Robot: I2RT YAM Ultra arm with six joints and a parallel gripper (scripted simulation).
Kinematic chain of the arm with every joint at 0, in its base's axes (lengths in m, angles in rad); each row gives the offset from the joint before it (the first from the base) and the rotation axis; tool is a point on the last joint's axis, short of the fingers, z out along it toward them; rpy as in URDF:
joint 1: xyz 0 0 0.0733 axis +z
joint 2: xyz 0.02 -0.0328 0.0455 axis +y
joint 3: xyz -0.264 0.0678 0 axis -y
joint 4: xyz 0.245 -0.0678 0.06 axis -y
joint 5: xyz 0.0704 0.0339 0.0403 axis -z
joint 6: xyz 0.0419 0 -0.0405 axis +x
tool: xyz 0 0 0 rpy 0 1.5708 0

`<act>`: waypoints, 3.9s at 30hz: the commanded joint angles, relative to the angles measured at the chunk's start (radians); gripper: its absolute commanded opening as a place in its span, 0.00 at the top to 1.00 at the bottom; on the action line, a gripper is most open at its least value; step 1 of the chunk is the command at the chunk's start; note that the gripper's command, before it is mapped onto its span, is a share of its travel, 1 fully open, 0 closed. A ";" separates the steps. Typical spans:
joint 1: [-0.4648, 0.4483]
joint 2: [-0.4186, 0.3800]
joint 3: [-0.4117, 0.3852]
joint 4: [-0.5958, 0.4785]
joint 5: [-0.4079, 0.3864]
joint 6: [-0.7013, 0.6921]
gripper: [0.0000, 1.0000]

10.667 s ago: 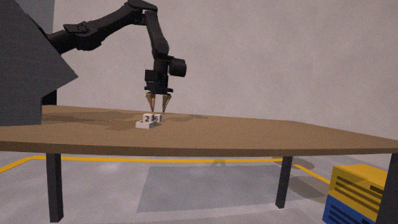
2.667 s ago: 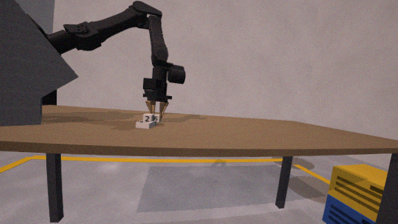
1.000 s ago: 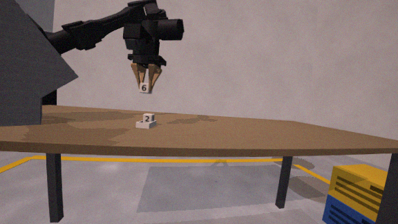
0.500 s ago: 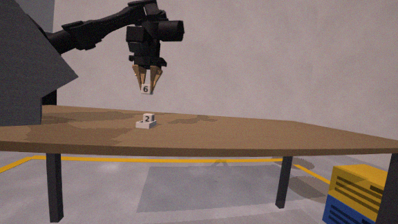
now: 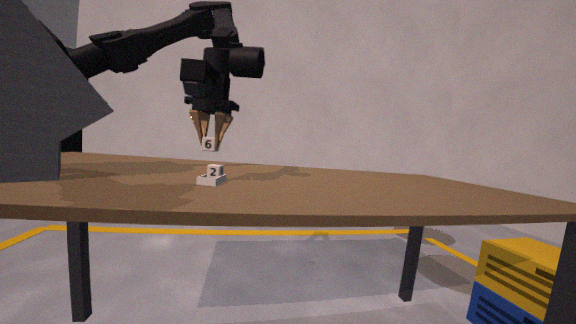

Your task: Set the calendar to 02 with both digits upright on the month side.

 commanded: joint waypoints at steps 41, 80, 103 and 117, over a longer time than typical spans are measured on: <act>0.061 0.067 -0.023 0.181 0.048 0.106 0.74; 0.055 0.071 -0.028 0.185 0.045 0.102 0.74; 0.052 0.075 -0.025 0.184 0.043 0.101 0.74; 0.051 0.076 -0.025 0.184 0.043 0.101 0.74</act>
